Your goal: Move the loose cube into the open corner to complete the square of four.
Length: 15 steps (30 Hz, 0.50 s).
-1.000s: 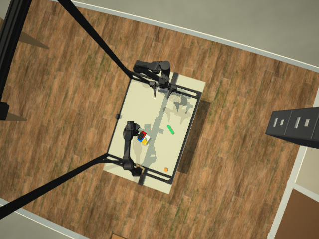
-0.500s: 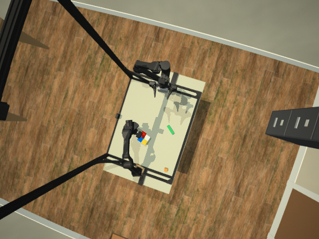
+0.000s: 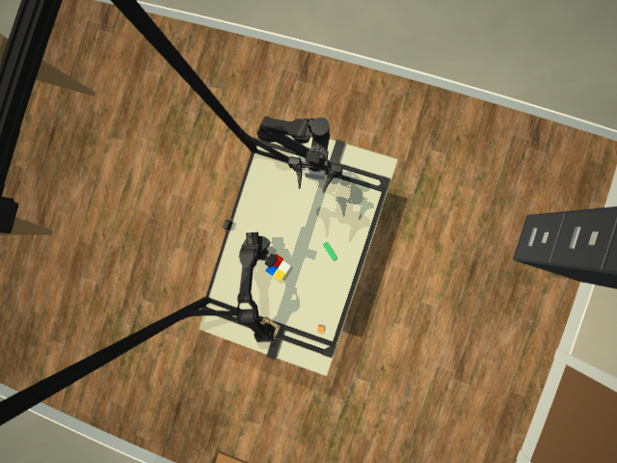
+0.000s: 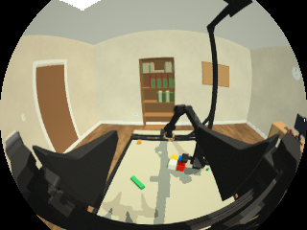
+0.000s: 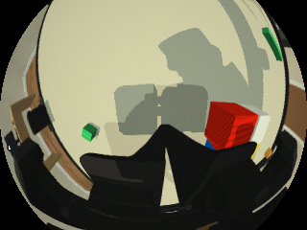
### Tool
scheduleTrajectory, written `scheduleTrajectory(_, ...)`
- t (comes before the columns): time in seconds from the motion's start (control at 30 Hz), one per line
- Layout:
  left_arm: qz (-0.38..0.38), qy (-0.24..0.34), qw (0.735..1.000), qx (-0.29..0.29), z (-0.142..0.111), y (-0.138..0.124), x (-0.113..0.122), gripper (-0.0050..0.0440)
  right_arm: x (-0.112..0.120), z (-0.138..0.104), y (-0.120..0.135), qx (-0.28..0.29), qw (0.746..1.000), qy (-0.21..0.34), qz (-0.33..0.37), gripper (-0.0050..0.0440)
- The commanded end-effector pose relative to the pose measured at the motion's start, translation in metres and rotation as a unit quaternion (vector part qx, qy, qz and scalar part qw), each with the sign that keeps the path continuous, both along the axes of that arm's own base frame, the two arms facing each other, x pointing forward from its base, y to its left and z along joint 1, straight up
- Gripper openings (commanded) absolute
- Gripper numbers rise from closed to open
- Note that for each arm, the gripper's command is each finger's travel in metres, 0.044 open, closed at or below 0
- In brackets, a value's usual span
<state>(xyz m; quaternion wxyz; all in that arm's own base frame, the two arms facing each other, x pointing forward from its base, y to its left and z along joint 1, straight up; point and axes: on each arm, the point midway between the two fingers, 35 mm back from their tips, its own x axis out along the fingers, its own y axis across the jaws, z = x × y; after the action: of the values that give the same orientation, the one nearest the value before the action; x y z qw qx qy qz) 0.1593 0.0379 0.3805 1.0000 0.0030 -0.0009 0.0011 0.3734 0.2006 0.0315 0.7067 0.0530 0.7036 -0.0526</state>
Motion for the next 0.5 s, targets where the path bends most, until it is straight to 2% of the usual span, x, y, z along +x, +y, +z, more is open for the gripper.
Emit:
scheduleTrajectory(0.0,-0.001,0.0,1.0,-0.003,-0.0003,-0.0003,-0.0001,0.04,-0.0009,-0.0024,-0.0002,0.0,1.0,0.002,-0.003,0.0)
scheduleTrajectory(0.47,-0.001,0.0,1.0,-0.003,-0.0003,-0.0003,-0.0001,0.04,-0.0016,-0.0024,-0.0047,0.0,1.0,0.002,-0.003,0.0)
